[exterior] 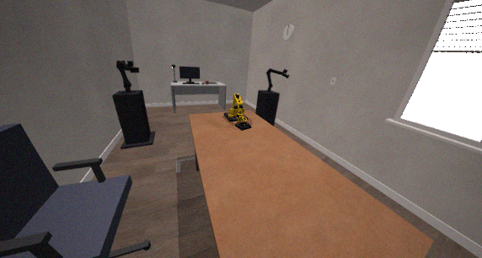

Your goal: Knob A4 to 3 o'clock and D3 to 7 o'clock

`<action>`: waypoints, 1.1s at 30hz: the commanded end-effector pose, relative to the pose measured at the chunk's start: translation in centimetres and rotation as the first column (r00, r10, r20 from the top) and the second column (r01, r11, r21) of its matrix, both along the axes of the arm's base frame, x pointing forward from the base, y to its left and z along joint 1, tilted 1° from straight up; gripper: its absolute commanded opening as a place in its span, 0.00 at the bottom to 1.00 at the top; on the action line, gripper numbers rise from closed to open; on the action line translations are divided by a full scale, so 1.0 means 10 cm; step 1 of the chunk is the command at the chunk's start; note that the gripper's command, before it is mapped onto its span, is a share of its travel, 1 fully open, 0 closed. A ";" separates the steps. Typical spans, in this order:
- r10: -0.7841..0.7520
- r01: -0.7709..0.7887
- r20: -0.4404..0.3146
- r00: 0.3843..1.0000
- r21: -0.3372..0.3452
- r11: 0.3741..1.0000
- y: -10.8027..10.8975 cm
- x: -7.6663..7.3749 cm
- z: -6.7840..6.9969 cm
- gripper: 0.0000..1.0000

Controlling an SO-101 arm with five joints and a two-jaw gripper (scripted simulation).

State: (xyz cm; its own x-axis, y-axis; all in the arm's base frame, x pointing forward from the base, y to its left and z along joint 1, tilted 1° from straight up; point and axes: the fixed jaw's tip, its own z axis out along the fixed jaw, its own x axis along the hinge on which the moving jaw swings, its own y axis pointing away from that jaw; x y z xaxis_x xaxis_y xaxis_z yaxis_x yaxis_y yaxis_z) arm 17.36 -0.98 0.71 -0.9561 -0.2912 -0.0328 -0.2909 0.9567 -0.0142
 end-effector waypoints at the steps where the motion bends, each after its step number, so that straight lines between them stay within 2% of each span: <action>1: 0.078 -0.078 -0.022 0.997 0.002 0.997 0.01 -0.03 -0.02 0.01; 10: 0.199 -0.199 -0.022 0.980 0.000 0.980 0.01 -0.03 -0.02 0.01; 19: 0.350 -0.350 -0.023 0.937 -0.002 0.937 0.00 -0.04 -0.02 0.01; 33: 0.376 -0.376 -0.023 0.926 -0.002 0.927 0.00 -0.04 -0.02 0.01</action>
